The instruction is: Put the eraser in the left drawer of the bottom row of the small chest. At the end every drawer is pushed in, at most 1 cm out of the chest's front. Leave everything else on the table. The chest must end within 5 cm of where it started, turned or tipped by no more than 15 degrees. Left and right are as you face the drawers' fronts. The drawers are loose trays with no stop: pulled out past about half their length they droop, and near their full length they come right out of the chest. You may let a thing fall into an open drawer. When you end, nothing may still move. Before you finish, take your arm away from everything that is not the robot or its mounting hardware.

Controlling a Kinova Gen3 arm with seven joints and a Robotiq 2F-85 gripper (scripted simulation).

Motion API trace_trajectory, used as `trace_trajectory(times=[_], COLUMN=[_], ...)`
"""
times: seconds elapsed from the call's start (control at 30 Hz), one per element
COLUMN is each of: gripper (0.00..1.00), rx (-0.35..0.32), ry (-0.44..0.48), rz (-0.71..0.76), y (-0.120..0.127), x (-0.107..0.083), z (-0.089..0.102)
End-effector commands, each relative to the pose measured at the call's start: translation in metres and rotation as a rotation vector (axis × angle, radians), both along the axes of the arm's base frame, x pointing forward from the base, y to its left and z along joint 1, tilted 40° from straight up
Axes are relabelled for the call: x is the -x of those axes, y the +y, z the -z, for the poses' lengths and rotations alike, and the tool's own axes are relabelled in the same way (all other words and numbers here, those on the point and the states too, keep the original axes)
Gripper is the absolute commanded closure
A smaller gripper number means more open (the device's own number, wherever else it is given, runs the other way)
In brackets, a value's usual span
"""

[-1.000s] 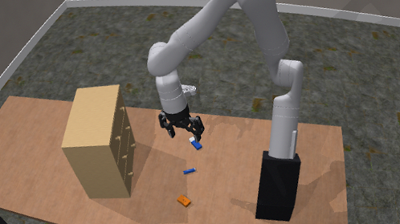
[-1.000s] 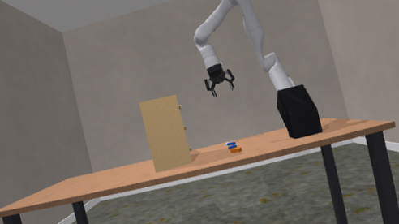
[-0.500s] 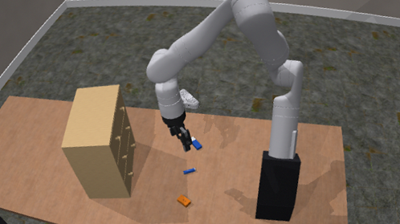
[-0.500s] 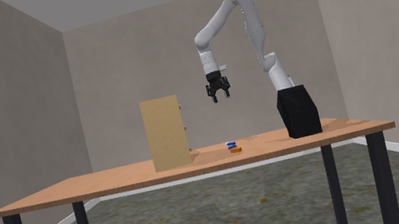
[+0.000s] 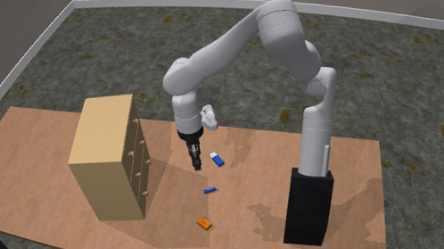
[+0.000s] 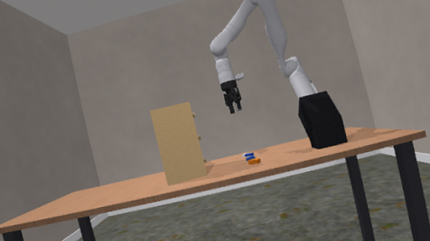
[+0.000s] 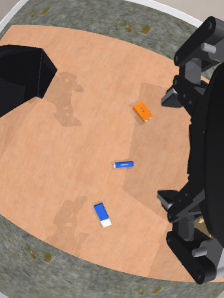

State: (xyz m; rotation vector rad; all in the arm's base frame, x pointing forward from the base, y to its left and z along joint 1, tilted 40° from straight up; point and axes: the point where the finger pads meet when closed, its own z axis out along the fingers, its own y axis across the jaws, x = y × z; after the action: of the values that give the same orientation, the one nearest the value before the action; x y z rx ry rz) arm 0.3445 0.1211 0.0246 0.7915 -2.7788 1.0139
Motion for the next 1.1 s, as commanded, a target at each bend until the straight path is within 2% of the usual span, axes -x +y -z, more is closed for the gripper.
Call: trace_trajectory(times=[0.0,0.4,1.07], gripper=[0.00,0.00,0.00], rx=[0.005,-0.003,-0.005], ry=[-0.052,-0.114,-0.120], rz=[0.038,0.088,0.090], y=[-0.0039,-0.0057,-0.0062], x=[-0.0036,-0.0093,-0.0097], z=[0.0014,0.0015,0.0018])
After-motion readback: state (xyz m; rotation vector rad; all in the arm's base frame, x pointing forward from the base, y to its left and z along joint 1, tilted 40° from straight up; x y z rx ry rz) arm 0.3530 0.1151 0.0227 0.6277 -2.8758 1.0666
